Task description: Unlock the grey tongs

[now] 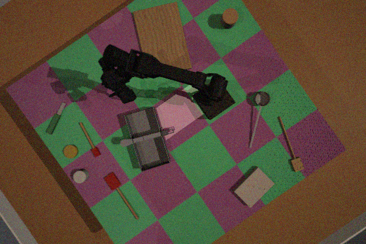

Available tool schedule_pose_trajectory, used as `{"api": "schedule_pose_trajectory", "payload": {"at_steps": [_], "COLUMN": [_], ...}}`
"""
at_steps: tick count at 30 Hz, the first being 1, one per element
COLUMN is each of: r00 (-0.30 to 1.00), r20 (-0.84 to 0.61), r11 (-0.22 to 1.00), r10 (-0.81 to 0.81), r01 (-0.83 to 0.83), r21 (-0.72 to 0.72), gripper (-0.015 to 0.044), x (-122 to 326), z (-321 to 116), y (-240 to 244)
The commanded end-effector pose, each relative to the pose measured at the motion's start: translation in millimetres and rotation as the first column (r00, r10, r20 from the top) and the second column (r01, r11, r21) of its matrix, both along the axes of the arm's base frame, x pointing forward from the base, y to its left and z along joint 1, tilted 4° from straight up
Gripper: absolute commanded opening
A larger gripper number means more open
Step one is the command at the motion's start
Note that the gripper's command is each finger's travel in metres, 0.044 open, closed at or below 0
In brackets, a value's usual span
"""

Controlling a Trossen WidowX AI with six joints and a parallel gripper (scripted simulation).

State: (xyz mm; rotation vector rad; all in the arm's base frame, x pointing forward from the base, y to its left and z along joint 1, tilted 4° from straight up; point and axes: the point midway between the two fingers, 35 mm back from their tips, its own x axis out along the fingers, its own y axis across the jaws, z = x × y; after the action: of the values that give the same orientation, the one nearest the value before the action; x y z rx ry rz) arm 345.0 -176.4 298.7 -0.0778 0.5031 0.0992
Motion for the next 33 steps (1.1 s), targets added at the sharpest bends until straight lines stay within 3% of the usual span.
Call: {"api": "schedule_pose_trajectory", "payload": {"at_steps": [1, 9, 16, 33], "r00": [0.982, 0.84, 0.607, 0.586], "r20": [-0.182, -0.523, -0.772, -0.788], "r11": [0.981, 0.914, 0.893, 0.894], "r10": [0.042, 0.144, 0.188, 0.187], "r01": [-0.007, 0.09, 0.222, 0.231], "r21": [0.193, 0.396, 0.391, 0.384], "gripper": [0.026, 0.026, 0.026, 0.026], "x": [22, 28, 1, 2], "z": [-57, -149, -216, -219], "y": [43, 131, 203, 203]}}
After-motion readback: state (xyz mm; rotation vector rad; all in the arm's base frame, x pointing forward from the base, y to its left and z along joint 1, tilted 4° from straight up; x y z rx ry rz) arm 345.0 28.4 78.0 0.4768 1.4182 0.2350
